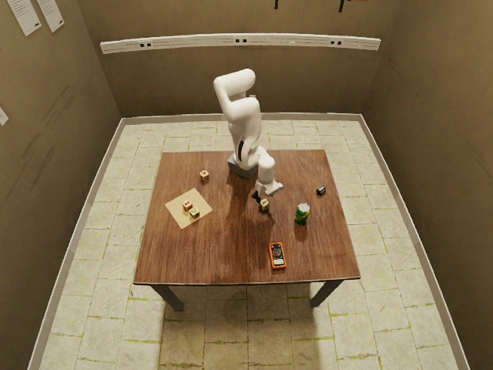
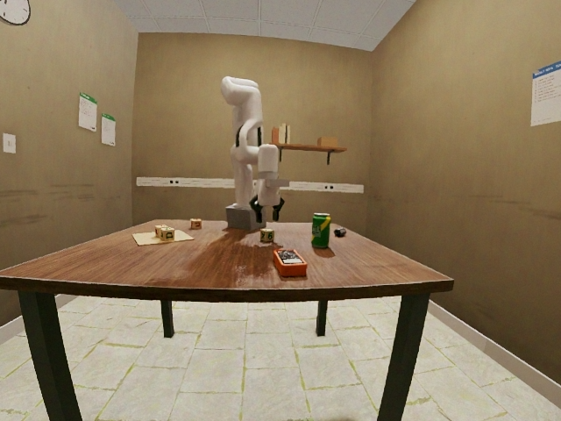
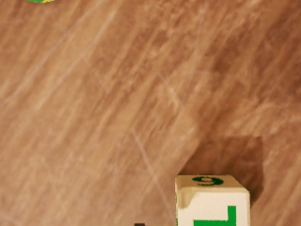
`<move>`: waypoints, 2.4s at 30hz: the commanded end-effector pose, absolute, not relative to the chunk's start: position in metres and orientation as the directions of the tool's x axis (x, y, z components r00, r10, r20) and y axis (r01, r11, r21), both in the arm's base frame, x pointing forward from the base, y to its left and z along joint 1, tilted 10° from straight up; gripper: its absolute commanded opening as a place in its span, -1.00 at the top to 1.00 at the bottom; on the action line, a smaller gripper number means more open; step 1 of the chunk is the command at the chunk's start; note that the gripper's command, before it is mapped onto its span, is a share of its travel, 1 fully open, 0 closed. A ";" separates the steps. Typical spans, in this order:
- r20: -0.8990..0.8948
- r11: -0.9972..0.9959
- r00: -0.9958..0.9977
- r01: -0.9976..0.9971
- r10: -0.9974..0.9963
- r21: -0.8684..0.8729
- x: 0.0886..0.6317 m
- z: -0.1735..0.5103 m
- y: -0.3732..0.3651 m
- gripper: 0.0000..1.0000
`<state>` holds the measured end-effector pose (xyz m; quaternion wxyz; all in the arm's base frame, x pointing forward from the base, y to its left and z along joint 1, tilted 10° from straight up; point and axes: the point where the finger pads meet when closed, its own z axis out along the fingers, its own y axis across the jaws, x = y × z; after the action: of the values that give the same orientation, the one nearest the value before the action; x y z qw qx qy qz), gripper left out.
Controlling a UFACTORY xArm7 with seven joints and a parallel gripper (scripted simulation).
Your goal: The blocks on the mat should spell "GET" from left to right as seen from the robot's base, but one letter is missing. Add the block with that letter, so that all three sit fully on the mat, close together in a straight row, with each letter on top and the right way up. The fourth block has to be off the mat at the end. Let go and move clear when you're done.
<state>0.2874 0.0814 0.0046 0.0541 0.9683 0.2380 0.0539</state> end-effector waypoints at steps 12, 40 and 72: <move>0.079 -0.879 0.881 0.450 0.466 0.160 0.291 -0.006 0.081 -0.68; 0.079 -0.879 0.882 0.450 0.465 0.160 0.292 -0.014 0.080 -0.68; 0.079 -0.879 0.882 0.450 0.465 0.160 0.292 -0.014 0.080 -0.68</move>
<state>0.2911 0.0797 -0.0145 0.0684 0.9676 0.2362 0.0566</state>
